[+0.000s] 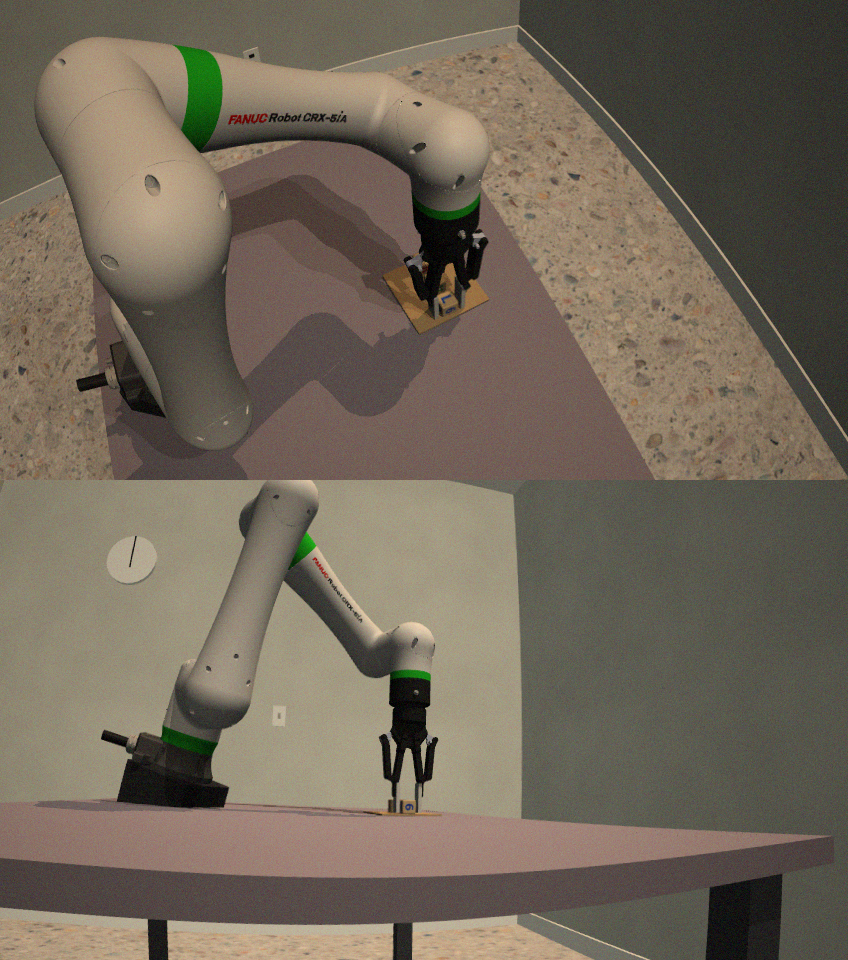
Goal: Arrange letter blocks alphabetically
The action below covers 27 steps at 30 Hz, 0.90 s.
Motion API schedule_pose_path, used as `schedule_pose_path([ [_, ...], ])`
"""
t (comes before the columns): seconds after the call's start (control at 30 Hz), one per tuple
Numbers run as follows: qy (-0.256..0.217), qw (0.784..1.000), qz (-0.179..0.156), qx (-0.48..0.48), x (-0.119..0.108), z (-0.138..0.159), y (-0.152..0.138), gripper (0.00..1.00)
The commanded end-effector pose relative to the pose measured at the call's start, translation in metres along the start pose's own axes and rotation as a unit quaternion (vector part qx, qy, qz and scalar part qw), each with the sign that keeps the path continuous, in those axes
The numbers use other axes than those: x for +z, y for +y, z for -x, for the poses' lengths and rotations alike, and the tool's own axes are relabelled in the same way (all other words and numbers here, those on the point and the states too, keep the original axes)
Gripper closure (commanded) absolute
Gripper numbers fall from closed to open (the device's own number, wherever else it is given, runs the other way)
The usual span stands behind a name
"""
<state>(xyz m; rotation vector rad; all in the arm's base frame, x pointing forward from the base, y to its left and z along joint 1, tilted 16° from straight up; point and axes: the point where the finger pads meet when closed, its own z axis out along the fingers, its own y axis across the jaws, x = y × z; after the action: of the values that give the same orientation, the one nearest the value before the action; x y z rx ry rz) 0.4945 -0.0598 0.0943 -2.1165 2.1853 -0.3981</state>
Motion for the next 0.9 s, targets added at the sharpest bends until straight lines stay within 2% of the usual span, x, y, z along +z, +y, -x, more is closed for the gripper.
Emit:
schedule_pose_path([
  [0.0,0.000,1.000,0.000,0.000,0.000,0.000,0.000,0.72],
  [0.4,0.000,1.000,0.000,0.000,-0.005,0.000,0.000,0.72],
  [0.63,0.000,1.000,0.000,0.000,-0.034,0.000,0.000,0.72],
  [0.7,0.000,1.000,0.000,0.000,-0.034,0.000,0.000,0.72],
  [0.87,0.000,1.000,0.000,0.000,-0.061,0.000,0.000,0.72],
])
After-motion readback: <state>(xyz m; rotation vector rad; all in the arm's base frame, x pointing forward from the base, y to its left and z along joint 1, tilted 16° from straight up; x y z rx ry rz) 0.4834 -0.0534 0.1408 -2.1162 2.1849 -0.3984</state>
